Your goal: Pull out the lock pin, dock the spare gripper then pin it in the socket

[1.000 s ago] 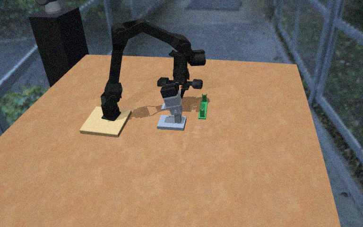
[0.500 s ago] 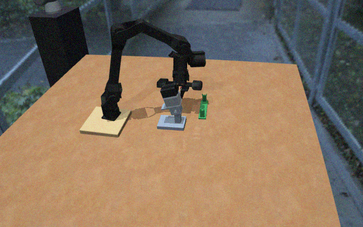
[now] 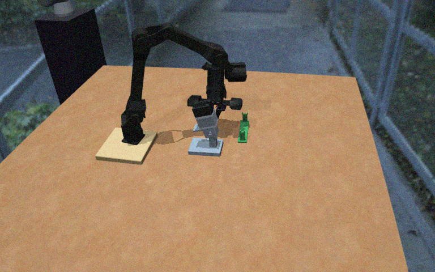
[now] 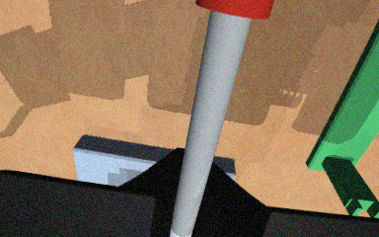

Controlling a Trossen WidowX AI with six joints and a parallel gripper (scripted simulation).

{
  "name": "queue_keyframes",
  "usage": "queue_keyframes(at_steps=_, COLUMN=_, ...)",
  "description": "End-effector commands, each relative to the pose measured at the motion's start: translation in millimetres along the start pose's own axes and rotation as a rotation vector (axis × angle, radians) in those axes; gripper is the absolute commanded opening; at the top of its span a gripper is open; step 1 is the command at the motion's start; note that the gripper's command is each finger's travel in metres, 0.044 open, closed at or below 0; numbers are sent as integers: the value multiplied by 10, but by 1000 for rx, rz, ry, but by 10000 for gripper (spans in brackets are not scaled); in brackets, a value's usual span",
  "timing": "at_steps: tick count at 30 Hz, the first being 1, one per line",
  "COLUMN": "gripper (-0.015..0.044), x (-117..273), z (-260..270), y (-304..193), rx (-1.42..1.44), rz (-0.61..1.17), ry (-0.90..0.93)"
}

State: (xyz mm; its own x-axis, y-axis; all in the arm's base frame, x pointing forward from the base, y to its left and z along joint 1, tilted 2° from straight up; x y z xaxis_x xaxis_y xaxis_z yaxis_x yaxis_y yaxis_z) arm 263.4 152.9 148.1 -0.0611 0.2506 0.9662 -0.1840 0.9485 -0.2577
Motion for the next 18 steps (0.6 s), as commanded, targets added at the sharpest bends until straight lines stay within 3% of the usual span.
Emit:
queue_keyframes(at_steps=1, gripper=0, x=-6, z=-3, y=-31, rx=2, rz=0, ry=-2)
queue_keyframes(at_steps=18, gripper=0, x=-34, z=-13, y=-142, rx=4, rz=-1, ry=4)
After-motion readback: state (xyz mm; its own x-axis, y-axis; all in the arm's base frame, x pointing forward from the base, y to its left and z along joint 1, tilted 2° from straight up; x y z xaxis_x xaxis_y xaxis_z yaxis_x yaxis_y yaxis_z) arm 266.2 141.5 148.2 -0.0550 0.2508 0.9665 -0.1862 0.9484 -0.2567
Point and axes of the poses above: the point midway between the two fingers, 35 mm back from their tips, its own x axis back along the fingers, its own z axis across the jaws, y = z × x, the point moved 8 cm from there along x, back along the fingers, and after that the axes turned 1 degree about x, right-handed, at the moved point
